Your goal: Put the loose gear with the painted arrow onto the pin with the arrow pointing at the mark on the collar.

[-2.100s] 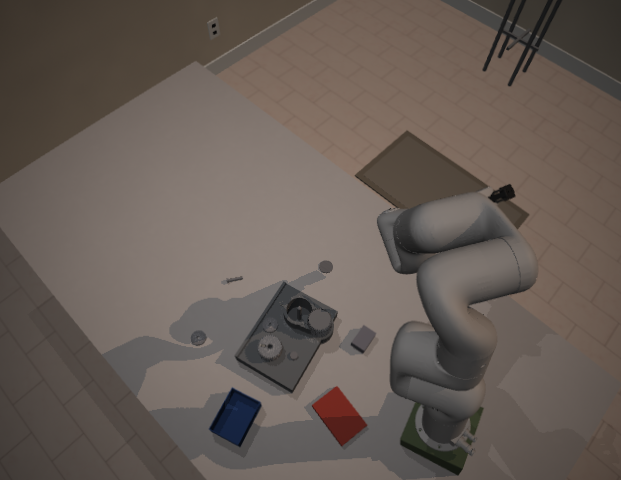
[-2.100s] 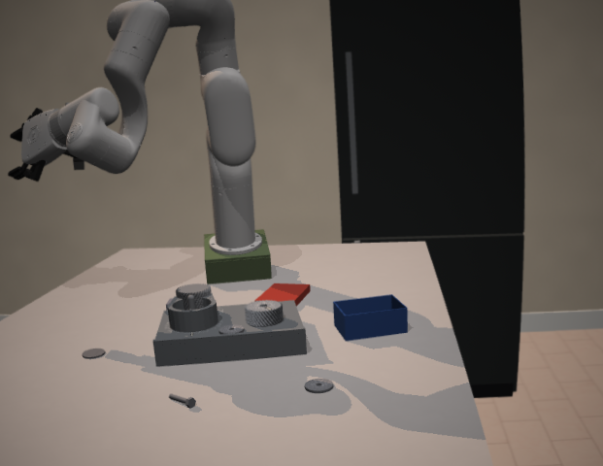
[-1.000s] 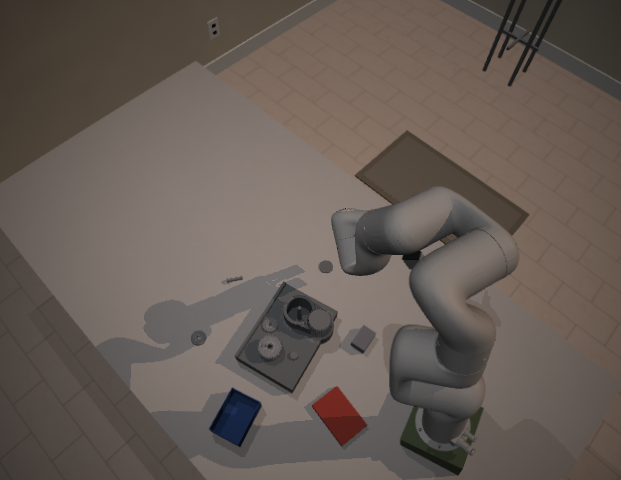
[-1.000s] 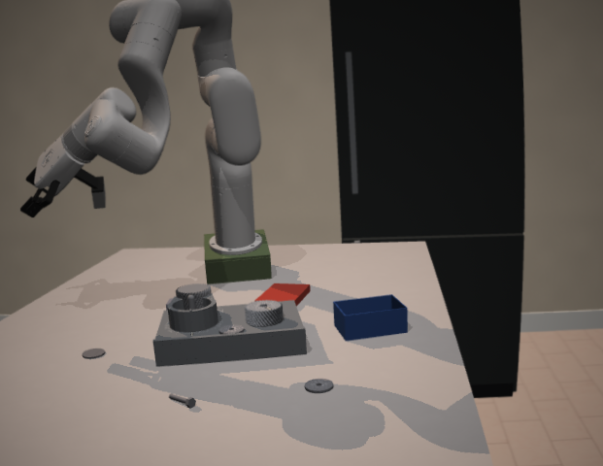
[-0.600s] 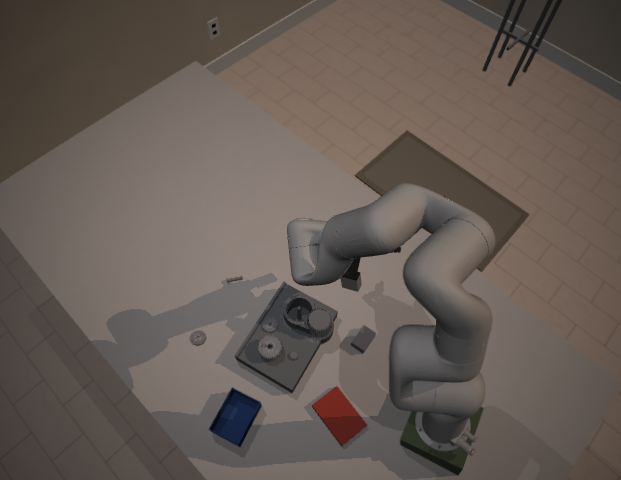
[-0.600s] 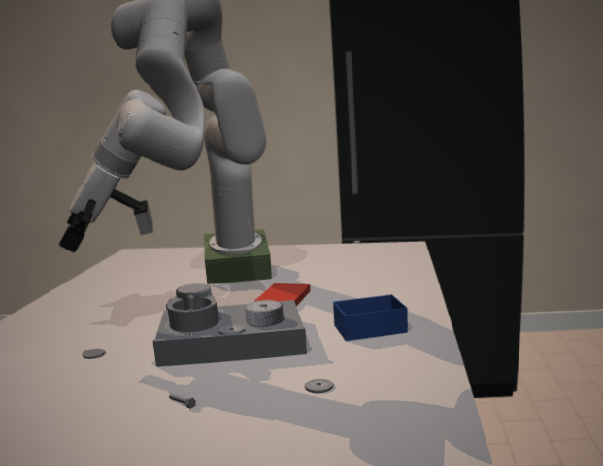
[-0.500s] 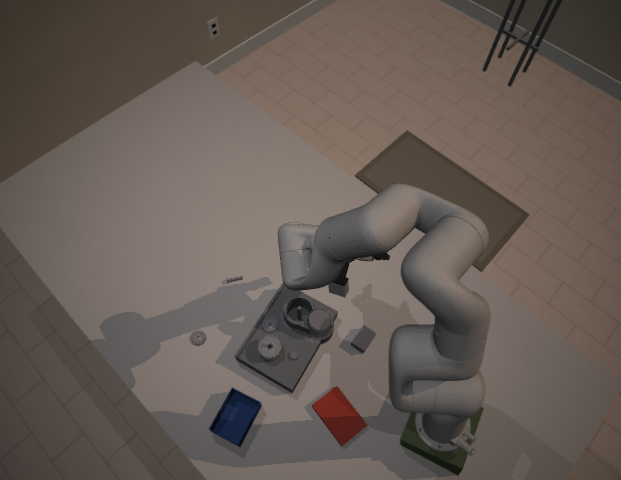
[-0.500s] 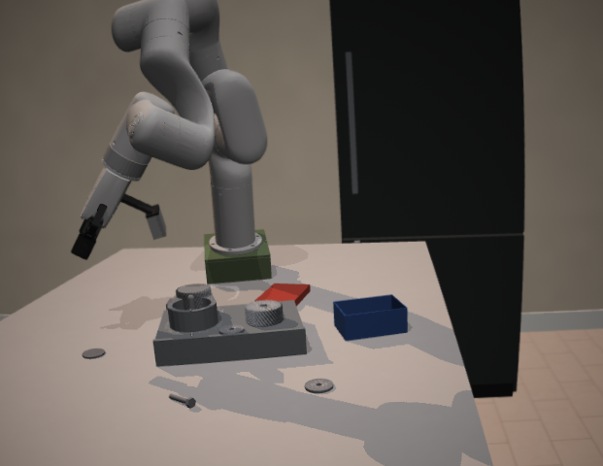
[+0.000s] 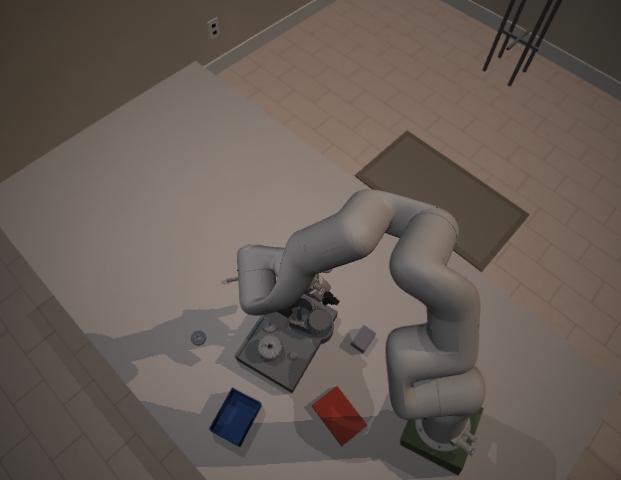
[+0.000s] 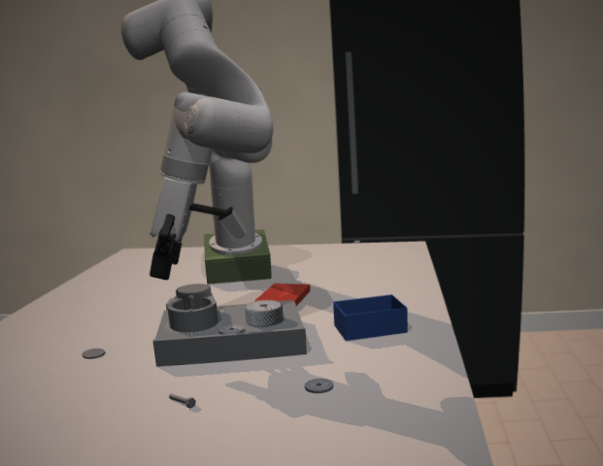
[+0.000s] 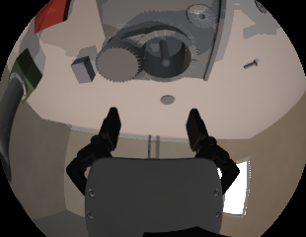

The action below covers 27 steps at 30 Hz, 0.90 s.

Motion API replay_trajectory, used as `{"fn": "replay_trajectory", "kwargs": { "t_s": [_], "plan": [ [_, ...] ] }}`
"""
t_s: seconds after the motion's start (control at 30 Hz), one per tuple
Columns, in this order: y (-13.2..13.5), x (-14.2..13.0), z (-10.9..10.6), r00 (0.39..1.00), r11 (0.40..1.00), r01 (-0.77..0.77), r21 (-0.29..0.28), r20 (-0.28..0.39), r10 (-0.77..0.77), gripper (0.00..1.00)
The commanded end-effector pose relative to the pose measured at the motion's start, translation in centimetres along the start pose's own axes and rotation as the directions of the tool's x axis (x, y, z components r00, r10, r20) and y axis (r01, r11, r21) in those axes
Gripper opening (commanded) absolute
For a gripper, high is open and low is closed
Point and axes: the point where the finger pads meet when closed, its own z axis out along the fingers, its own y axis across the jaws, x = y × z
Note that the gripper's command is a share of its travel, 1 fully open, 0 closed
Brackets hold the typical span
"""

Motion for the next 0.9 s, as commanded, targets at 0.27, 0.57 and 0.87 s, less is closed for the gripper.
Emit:
{"fn": "replay_trajectory", "kwargs": {
  "t_s": [0.27,0.57,0.87],
  "plan": [
    [1.7,11.7,-2.7,0.967,0.992,-0.13,0.007,-0.22,0.128,1.0],
    [1.7,15.5,-4.1,0.942,0.986,-0.166,0.032,-0.292,0.168,1.0],
    [1.7,15.5,-4.1,0.942,0.986,-0.166,0.032,-0.292,0.168,1.0]
  ]
}}
